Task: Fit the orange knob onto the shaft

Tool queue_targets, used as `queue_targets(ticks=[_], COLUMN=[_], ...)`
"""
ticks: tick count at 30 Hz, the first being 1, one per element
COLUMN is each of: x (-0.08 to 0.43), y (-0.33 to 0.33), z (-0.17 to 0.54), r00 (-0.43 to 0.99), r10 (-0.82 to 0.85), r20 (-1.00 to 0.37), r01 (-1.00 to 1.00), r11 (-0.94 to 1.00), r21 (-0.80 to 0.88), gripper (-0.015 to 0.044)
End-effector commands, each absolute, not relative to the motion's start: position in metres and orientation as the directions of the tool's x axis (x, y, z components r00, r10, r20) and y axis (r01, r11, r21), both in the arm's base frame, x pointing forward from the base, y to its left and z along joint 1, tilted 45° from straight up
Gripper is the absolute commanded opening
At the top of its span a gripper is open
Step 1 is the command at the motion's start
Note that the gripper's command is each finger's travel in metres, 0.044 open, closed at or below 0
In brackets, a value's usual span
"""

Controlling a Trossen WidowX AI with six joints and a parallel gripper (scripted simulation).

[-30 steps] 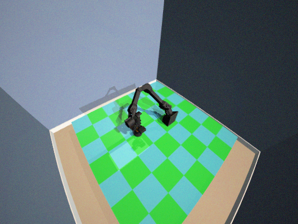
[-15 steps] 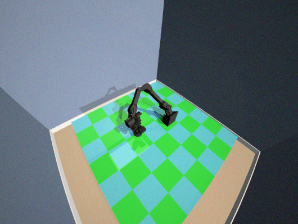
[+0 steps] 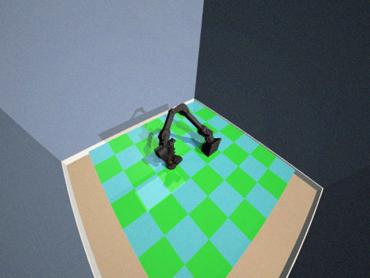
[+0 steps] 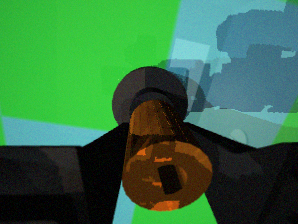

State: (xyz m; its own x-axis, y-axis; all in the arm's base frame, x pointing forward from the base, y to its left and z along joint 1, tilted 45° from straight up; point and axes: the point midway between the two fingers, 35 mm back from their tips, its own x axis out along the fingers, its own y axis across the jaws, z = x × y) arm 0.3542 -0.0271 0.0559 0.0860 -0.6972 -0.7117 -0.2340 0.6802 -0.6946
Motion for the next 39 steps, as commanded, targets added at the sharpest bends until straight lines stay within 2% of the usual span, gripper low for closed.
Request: queue_targets(ticks=[1,35,39], x=[0.3569,0.3518,0.3520], y=[-0.0276,-0.0259,-0.0257], z=[0.0566,0.0568,0.0570], r00=[0.090,0.090,0.090], r10=[-0.698,-0.698,-0.698], r20=[-0.710,-0.710,-0.710], r01=[-0.270,-0.270,-0.351], r11=[0.669,0.669,0.645], r21=[-0.692,-0.692,-0.678], gripper=[0.0000,0.0000,0.0000])
